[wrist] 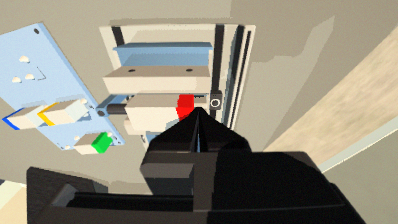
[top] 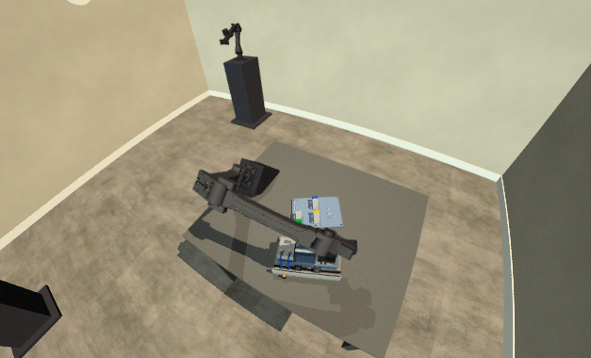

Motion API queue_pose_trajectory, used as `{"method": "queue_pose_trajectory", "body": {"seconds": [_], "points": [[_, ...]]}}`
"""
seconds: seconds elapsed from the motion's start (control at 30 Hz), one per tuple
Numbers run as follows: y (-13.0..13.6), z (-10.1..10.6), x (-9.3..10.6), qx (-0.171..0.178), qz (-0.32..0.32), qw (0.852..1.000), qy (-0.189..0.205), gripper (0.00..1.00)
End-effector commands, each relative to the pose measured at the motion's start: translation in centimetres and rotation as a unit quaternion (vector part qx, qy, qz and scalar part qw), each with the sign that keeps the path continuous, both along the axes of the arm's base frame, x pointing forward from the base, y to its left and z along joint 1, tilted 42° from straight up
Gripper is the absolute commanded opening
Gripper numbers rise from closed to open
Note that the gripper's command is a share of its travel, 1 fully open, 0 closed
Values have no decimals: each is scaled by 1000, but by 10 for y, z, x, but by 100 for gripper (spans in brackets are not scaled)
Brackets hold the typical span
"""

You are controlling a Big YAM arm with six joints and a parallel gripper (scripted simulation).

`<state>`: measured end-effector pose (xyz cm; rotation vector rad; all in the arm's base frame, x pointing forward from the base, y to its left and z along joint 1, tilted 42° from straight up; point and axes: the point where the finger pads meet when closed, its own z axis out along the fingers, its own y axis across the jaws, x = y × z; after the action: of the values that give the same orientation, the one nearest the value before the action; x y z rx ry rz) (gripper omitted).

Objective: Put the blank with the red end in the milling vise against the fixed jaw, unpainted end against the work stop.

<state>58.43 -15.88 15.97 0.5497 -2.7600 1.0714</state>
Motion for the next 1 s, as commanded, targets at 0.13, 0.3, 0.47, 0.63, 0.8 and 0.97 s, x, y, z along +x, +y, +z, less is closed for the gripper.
{"method": "queue_pose_trajectory", "body": {"seconds": [0.13, 0.3, 0.47, 0.63, 0.8, 0.97], "points": [[20, 6, 6, 0, 13, 1000, -17, 0], [21, 7, 6, 0, 13, 1000, -18, 0], [22, 8, 5, 0, 13, 1000, -20, 0], [22, 9, 4, 0, 13, 1000, -21, 0], [23, 8, 4, 0, 13, 1000, -20, 0], [23, 8, 4, 0, 13, 1000, -21, 0]]}}
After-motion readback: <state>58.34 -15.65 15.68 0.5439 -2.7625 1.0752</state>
